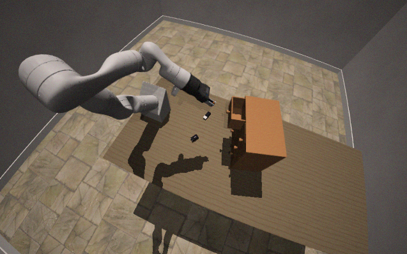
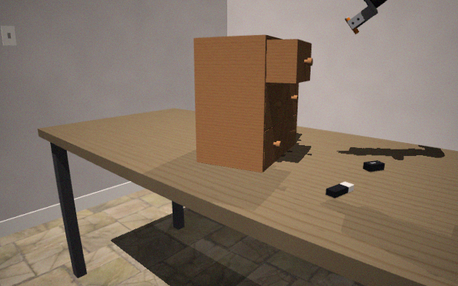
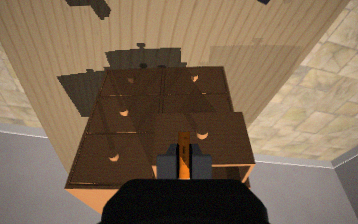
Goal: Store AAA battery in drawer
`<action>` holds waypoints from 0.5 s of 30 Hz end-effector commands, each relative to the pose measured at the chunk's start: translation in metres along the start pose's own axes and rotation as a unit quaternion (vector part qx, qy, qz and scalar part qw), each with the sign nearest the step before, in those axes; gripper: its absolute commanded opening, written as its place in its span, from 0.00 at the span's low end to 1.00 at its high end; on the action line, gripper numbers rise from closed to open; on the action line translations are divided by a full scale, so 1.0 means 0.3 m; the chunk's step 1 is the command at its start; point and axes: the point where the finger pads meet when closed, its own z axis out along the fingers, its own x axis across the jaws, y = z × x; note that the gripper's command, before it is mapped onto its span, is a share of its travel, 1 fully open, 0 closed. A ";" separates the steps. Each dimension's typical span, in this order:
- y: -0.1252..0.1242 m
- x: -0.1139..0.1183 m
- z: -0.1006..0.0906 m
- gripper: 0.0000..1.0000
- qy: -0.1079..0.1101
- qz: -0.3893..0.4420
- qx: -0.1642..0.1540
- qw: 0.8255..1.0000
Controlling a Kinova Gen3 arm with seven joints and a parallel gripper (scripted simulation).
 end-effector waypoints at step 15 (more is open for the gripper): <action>-0.023 0.004 -0.006 0.24 0.001 -0.010 -0.055 0.998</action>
